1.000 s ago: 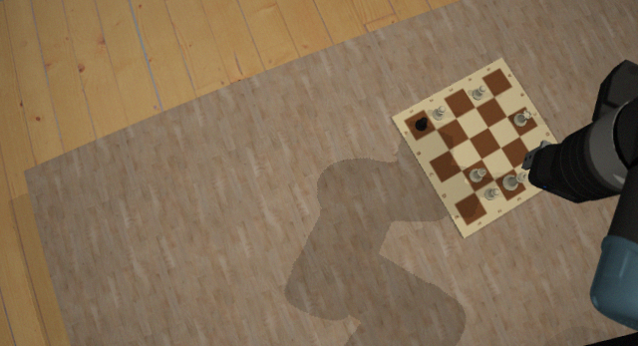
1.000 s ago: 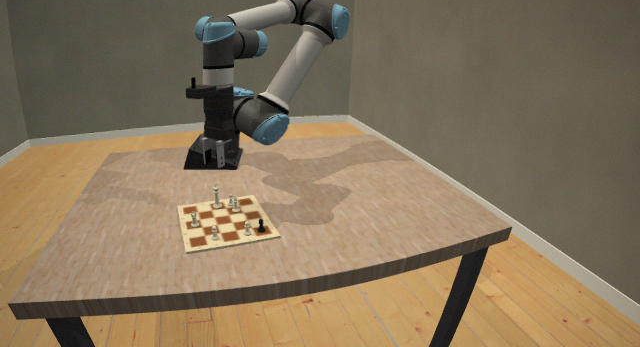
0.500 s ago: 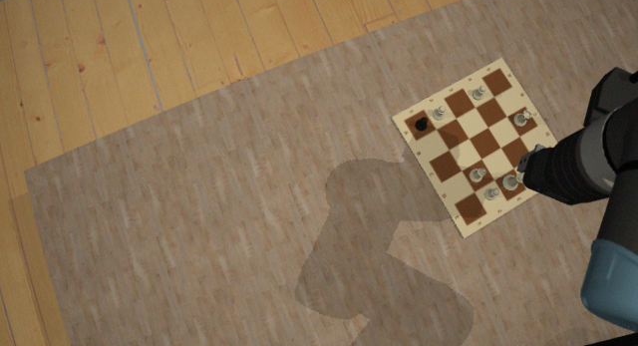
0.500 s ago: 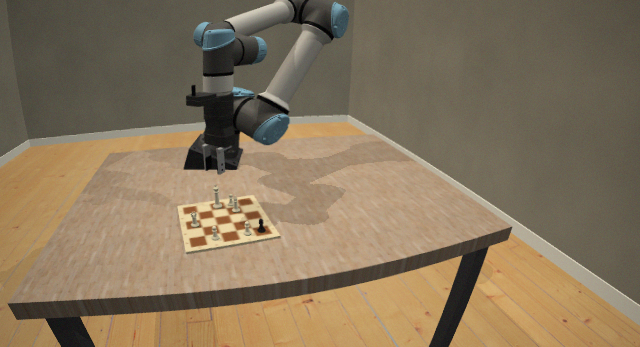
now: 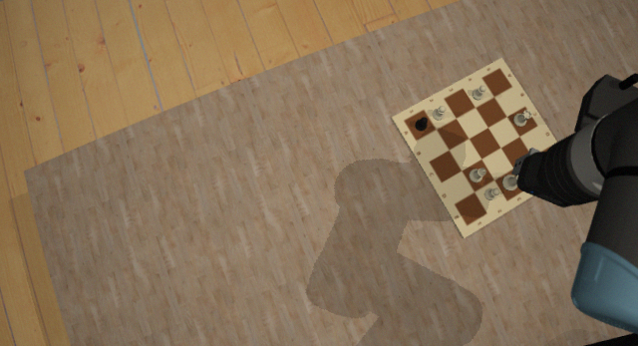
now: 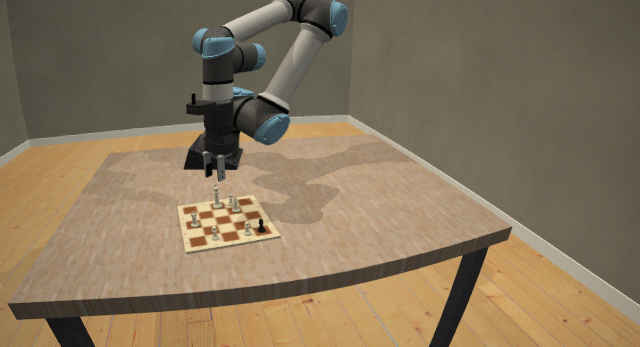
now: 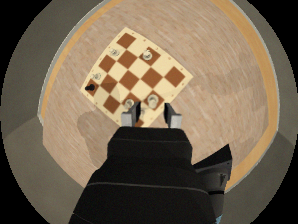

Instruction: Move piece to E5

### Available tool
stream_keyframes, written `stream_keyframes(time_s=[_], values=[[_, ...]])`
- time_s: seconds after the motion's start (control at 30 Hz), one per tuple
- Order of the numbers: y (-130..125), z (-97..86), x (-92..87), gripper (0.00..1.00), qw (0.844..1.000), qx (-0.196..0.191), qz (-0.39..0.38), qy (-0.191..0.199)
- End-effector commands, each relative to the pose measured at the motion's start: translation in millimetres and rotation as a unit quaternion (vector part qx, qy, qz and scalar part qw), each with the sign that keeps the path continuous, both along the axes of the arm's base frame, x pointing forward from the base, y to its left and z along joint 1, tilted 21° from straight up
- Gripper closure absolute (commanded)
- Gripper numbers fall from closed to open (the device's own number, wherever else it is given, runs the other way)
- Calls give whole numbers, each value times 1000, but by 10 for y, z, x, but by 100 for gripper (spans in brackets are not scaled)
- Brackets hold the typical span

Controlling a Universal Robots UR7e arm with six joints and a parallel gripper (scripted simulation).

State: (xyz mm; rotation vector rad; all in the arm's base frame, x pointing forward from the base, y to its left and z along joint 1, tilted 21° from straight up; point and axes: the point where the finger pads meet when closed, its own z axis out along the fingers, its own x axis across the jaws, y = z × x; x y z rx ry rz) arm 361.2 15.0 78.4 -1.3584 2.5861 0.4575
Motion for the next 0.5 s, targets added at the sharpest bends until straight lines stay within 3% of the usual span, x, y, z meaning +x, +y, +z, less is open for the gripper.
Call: stream_keyframes(time_s=[0.0,0.47], values=[[13,-43,5,21,1000,0,0,-1],[29,-89,6,21,1000,0,0,-1]])
